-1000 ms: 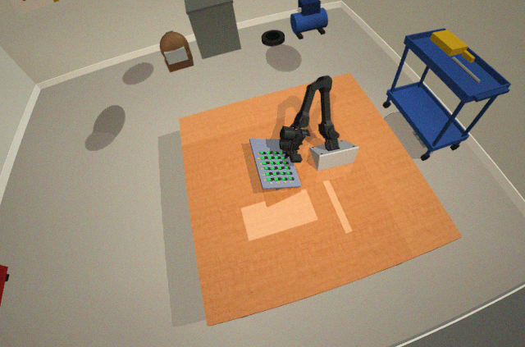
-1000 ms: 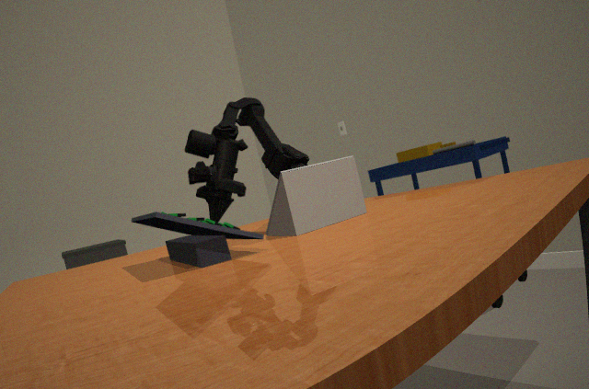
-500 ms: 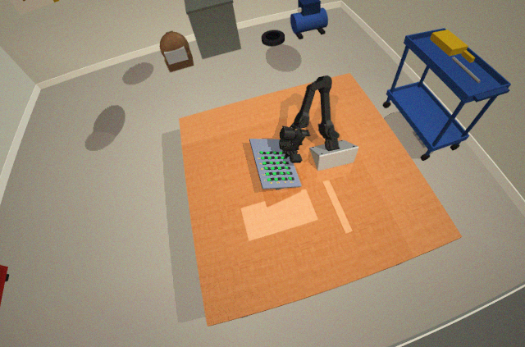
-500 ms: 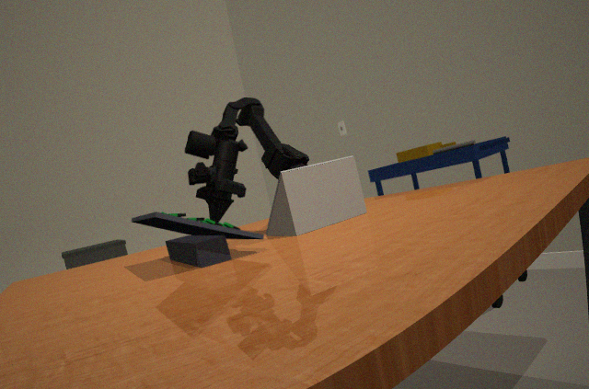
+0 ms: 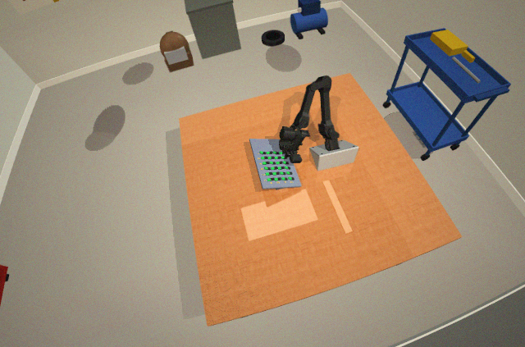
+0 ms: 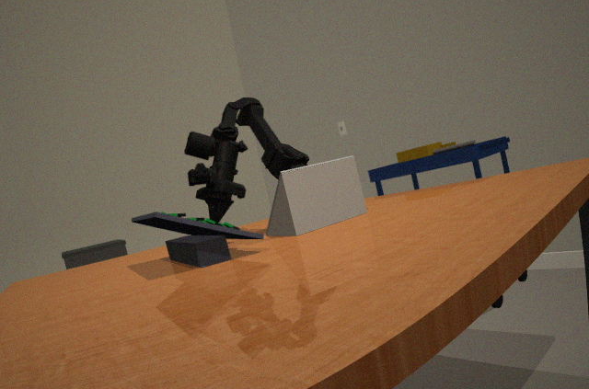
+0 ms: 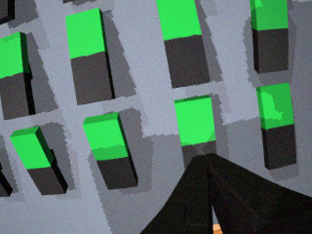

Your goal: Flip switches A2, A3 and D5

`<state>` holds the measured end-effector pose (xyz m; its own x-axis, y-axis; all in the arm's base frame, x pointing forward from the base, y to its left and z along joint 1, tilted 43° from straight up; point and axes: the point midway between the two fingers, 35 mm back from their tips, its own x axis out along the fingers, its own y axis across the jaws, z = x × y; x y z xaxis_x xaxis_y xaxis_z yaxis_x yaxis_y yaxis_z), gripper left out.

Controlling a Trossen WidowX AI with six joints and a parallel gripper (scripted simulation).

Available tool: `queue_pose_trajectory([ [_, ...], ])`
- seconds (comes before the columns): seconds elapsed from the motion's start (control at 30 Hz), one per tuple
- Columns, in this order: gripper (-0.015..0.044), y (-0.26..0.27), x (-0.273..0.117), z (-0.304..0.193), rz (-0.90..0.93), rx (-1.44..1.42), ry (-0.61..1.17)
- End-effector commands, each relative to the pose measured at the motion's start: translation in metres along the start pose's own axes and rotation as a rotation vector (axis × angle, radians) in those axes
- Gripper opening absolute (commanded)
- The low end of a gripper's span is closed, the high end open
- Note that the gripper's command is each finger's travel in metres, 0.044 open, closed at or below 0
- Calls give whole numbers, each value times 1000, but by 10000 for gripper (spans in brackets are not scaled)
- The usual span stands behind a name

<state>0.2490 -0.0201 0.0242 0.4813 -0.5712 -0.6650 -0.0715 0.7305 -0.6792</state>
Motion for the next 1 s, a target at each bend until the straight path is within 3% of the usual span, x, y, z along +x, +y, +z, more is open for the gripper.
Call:
queue_pose_trajectory([
  [0.0, 0, 1, 1, 0, 6, -3, -1],
  [0.23, 0, 2, -6, 1, 5, 1, 4],
  [0.43, 0, 2, -62, 3, 10, -4, 27],
  [0.7, 0, 2, -64, 4, 9, -4, 27],
  [0.97, 0, 48, -70, 67, 12, 0, 24],
])
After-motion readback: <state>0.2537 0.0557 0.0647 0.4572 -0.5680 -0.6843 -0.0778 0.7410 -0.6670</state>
